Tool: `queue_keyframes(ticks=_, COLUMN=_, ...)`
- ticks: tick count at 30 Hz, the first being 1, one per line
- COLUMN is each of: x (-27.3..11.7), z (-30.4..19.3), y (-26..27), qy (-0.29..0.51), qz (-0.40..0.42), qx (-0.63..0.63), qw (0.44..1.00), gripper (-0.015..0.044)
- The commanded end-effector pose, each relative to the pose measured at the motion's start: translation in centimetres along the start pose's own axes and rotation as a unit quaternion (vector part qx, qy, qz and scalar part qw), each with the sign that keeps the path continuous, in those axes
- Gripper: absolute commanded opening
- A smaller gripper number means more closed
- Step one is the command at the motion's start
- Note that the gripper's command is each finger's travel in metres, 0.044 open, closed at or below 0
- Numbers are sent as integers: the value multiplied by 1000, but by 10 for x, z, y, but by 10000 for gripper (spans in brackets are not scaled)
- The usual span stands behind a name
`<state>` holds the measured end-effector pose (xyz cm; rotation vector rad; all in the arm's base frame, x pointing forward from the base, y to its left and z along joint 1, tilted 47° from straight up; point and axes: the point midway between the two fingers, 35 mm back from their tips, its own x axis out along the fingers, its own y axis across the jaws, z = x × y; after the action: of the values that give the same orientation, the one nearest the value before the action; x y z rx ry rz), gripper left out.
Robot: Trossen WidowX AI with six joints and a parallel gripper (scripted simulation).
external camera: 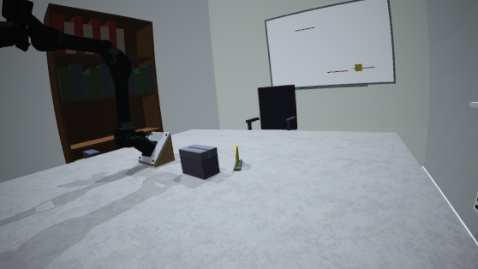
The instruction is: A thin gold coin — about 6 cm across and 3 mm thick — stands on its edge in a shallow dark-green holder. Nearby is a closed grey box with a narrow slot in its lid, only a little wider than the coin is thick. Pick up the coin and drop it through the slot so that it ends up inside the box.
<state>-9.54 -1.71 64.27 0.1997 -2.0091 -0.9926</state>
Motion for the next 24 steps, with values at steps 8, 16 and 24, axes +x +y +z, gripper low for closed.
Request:
queue_keyframes(ticks=8, x=16, z=-64, y=-59, qy=111, qz=-80, qx=24, qw=990, gripper=190)
queue_keyframes(ticks=16, x=-2, z=-167, y=-136, qy=255, qz=-203, qx=9, qw=945, gripper=161)
queue_keyframes(ticks=24, x=-80, z=-263, y=-190, qy=429, qz=-293, qx=-31, qw=854, gripper=161)
